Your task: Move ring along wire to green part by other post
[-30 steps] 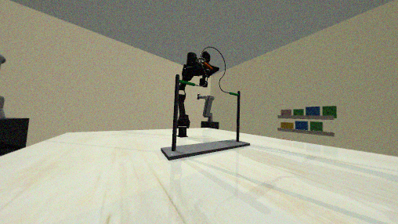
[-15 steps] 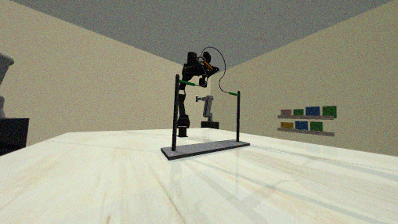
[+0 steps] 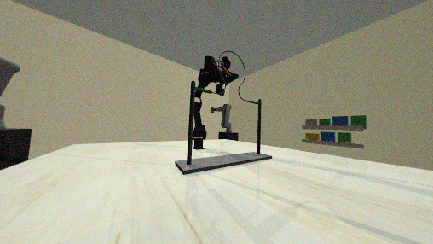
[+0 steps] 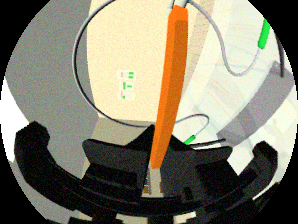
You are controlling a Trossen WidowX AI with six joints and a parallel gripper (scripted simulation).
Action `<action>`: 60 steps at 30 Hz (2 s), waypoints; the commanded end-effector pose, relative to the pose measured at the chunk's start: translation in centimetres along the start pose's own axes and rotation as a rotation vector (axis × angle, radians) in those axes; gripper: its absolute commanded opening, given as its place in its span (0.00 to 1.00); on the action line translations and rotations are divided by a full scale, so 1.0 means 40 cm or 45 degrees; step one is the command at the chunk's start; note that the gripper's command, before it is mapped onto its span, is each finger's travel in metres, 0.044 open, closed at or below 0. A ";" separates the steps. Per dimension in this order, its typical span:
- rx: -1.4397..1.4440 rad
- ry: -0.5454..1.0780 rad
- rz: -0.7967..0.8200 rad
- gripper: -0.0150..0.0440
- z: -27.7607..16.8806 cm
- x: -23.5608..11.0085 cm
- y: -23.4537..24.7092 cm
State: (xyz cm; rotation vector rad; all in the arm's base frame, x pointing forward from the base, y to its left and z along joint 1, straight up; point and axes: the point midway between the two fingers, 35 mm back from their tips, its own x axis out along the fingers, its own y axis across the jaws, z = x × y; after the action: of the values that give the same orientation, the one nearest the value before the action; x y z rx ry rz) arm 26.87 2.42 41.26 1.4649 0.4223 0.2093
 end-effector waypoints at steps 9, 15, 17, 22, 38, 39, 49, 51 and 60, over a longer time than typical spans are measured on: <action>-0.079 -0.016 -0.024 0.00 0.001 -0.002 0.006; -0.110 -0.021 -0.041 0.00 0.001 -0.002 0.004; -0.120 -0.022 -0.047 0.00 0.001 -0.002 0.003; -0.147 -0.026 -0.061 0.00 0.001 -0.001 0.001; -0.236 -0.040 -0.110 0.00 0.003 -0.001 -0.006; -0.242 -0.041 -0.113 0.00 0.003 -0.001 -0.006; -0.302 -0.051 -0.145 0.00 0.004 -0.001 -0.011; -0.314 -0.053 -0.151 0.00 0.004 -0.001 -0.012; -0.371 -0.062 -0.182 0.00 0.005 -0.001 -0.016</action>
State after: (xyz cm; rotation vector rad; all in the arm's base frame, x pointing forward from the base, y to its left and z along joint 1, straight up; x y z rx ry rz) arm 26.87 2.18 40.28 1.1766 0.4452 0.1163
